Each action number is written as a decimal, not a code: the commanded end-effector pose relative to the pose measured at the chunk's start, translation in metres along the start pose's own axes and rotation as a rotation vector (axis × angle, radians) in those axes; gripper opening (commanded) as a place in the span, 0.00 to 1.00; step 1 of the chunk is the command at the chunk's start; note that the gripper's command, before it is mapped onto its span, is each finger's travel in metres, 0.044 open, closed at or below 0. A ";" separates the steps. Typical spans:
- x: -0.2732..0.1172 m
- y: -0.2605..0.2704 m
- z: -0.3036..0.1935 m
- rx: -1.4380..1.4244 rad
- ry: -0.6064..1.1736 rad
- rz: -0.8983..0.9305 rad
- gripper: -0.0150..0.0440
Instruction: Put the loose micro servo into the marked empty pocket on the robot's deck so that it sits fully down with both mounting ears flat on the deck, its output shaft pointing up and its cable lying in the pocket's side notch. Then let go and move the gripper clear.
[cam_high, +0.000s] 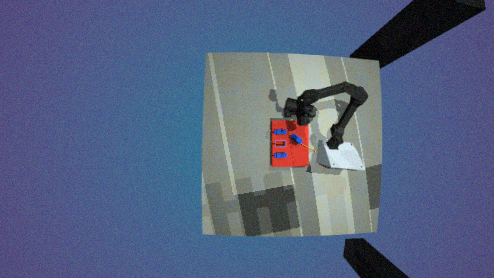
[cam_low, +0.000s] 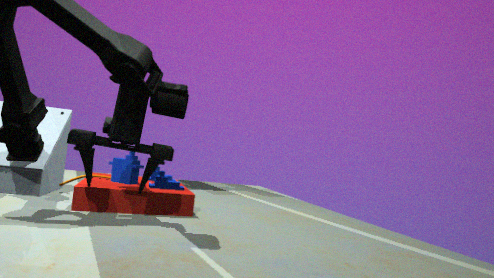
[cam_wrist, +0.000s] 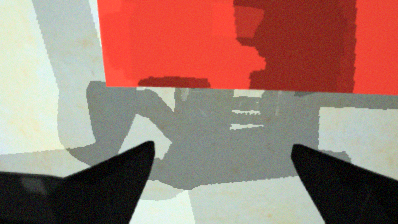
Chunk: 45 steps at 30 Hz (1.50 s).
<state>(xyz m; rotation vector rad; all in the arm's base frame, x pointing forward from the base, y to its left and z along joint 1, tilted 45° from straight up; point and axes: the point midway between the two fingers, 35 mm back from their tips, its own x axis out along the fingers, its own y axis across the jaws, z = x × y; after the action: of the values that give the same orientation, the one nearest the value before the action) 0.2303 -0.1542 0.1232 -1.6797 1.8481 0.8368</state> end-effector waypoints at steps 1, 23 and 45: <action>-0.014 -0.010 0.031 -0.135 -0.024 -0.024 1.00; -0.080 0.003 0.165 -0.863 0.032 -0.058 1.00; -0.056 0.005 0.172 -0.908 0.046 -0.057 1.00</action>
<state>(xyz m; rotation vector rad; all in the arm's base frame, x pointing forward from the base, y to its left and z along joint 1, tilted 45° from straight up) 0.2248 0.0127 0.0491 -2.2328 1.5055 1.7988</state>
